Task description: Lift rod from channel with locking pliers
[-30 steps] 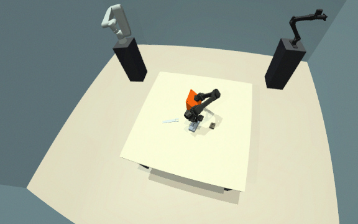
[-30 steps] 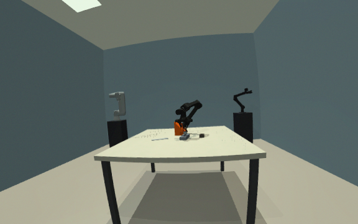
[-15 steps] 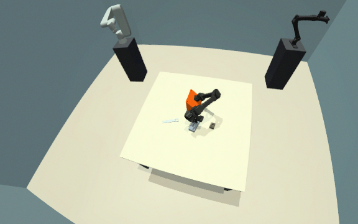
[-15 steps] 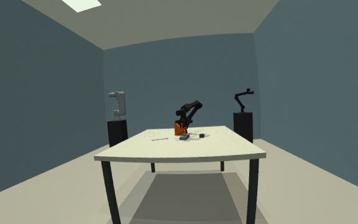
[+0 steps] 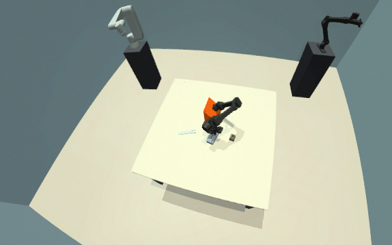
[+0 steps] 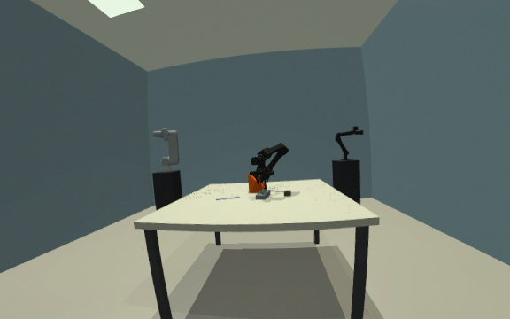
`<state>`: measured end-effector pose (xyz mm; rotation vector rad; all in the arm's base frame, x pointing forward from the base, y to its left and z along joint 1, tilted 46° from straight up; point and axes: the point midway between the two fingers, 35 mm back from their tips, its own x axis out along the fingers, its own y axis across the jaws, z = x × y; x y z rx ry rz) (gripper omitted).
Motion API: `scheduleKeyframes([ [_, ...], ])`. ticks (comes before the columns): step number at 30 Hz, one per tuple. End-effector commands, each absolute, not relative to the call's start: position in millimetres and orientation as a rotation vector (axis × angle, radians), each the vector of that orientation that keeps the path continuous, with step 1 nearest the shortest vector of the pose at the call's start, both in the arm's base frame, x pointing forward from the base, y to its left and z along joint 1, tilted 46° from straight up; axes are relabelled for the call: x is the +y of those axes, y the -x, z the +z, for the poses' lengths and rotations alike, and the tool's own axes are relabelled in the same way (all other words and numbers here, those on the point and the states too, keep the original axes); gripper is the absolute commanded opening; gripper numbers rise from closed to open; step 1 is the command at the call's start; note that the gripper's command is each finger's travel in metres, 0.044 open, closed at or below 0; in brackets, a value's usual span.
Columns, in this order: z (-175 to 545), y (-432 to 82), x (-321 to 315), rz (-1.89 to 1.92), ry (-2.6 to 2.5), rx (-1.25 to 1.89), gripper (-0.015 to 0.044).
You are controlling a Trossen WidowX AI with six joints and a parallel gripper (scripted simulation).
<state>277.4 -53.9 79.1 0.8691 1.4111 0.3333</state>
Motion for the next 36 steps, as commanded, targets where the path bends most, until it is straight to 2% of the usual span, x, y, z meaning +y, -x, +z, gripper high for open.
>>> scheduleKeyframes([
  [1, 78.8, -277.0, -53.2, 0.334, -0.872, 1.411, 0.0318],
  [36, 94.2, -272.8, -70.2, 0.332, -0.871, 1.412, 0.0318],
])
